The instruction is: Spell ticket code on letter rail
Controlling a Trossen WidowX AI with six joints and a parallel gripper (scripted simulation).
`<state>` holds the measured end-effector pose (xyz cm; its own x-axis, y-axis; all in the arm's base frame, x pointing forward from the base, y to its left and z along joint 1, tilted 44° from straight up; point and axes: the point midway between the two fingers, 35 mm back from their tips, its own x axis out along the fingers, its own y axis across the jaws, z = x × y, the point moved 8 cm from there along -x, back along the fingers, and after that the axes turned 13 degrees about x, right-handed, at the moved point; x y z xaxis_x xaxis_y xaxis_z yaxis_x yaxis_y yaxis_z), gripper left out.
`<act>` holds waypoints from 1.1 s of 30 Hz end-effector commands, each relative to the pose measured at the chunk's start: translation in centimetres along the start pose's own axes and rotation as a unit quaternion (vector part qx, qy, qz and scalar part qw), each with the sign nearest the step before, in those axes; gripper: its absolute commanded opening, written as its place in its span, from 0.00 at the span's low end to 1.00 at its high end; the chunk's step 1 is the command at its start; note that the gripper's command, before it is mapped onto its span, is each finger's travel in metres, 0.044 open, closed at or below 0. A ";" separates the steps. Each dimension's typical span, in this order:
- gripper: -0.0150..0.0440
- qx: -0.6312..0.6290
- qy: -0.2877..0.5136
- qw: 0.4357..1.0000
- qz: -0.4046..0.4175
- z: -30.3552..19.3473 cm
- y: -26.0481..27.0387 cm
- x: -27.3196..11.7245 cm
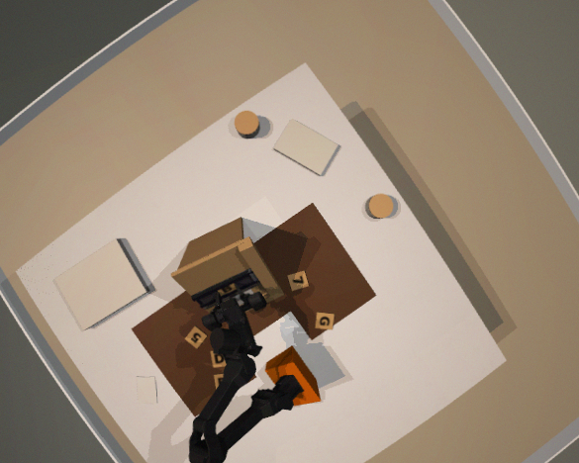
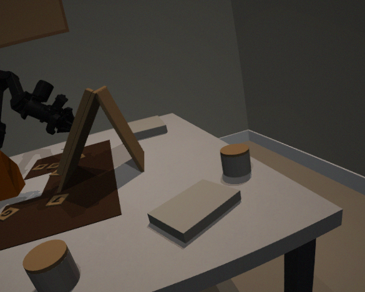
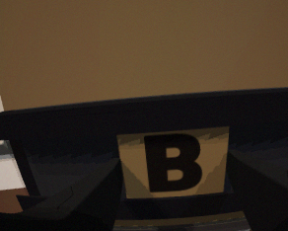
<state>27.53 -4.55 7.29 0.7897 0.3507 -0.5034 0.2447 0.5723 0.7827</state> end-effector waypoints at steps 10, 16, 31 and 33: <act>0.25 -0.001 0.001 1.000 0.000 0.1 -0.9 0.0; 0.25 -0.001 0.001 1.000 0.000 0.2 -1.2 0.0; 0.25 -0.002 0.001 1.000 -0.001 0.4 -2.1 0.0; 0.25 -0.002 0.001 1.000 -0.001 0.5 -2.2 0.0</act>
<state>27.30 -5.96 5.97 0.7889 0.3504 -0.5049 0.2460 0.5729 0.7818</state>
